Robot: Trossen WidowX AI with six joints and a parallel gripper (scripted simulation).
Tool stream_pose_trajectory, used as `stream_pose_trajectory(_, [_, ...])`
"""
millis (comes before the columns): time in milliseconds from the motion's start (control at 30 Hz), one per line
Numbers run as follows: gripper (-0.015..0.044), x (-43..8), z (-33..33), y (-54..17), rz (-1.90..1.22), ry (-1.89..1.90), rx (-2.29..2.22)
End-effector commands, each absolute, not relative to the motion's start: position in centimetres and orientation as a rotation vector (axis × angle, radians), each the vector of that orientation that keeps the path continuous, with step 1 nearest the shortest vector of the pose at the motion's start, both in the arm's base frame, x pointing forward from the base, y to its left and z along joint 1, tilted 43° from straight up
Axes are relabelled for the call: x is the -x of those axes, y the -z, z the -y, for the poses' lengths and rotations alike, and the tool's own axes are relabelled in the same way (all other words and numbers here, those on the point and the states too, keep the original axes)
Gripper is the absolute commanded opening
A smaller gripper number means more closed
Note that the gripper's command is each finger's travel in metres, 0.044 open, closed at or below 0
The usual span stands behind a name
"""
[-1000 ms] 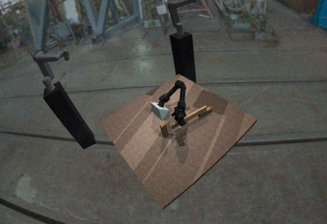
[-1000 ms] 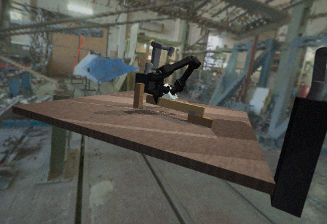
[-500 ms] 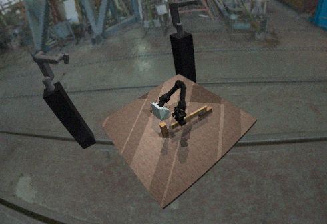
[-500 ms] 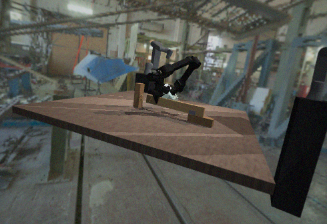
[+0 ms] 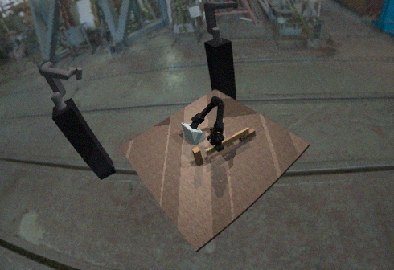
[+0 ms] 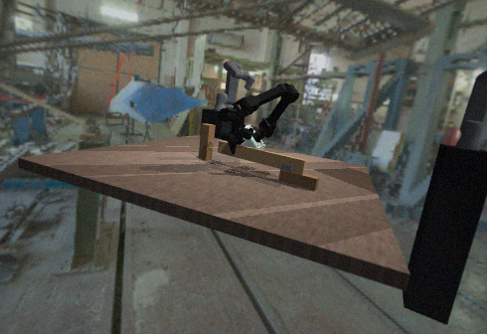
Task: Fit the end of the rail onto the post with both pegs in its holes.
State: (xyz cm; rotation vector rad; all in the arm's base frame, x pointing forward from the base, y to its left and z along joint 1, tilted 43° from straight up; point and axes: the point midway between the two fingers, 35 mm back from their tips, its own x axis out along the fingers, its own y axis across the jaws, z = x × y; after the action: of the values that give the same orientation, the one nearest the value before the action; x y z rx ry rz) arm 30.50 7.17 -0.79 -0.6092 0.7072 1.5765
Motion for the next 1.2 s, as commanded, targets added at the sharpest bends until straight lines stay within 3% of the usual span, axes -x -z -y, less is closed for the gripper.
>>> stream_pose_trajectory(0, [0.0,-30.56,-7.07,0.62,-0.703,-1.57,0.608])
stream_pose_trajectory(1167, [0.0,-30.53,-6.4,1.49,-0.704,-1.57,0.608])
